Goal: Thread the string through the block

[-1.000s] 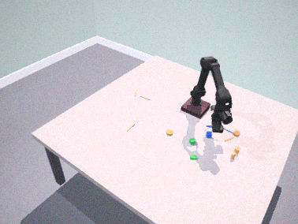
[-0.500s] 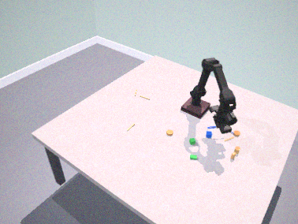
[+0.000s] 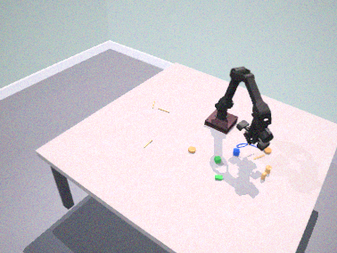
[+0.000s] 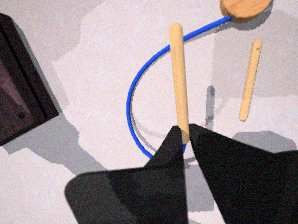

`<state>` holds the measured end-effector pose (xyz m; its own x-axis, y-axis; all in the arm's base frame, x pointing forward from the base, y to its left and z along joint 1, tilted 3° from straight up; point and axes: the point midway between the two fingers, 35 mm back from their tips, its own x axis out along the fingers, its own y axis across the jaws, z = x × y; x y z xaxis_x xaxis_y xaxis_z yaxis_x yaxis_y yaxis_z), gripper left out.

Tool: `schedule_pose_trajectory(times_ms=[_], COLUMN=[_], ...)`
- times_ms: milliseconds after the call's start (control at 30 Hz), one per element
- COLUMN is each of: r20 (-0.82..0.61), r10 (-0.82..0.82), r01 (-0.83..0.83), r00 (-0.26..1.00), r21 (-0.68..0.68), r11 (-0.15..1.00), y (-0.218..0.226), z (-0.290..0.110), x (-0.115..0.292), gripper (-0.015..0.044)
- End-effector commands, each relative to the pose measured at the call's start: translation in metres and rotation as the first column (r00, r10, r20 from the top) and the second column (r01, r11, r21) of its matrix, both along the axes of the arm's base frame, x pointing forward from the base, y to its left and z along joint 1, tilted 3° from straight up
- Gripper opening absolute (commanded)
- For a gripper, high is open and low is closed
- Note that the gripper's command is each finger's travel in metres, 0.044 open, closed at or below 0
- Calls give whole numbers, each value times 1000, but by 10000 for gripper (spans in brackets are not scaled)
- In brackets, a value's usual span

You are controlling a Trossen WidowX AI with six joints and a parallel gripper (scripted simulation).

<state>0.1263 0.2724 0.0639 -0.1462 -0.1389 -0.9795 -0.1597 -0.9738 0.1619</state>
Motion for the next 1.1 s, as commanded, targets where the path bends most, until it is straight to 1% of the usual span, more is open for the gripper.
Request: schedule_pose_trajectory(times_ms=[0, 233, 500, 767, 1067], r20=[-19, -48, -78, -103, -124], r10=[99, 263, 441, 603, 758], r01=[-99, -262, -438, -595, -744], r00=[995, 964, 894, 791, 640], r21=[13, 32, 61, 97, 144], r11=[995, 965, 897, 798, 652], y=[6, 12, 18, 24, 31], z=[0, 0, -1, -2, -4], x=[-4, -11, -20, -29, -39], gripper=[0, 0, 0, 0, 0])
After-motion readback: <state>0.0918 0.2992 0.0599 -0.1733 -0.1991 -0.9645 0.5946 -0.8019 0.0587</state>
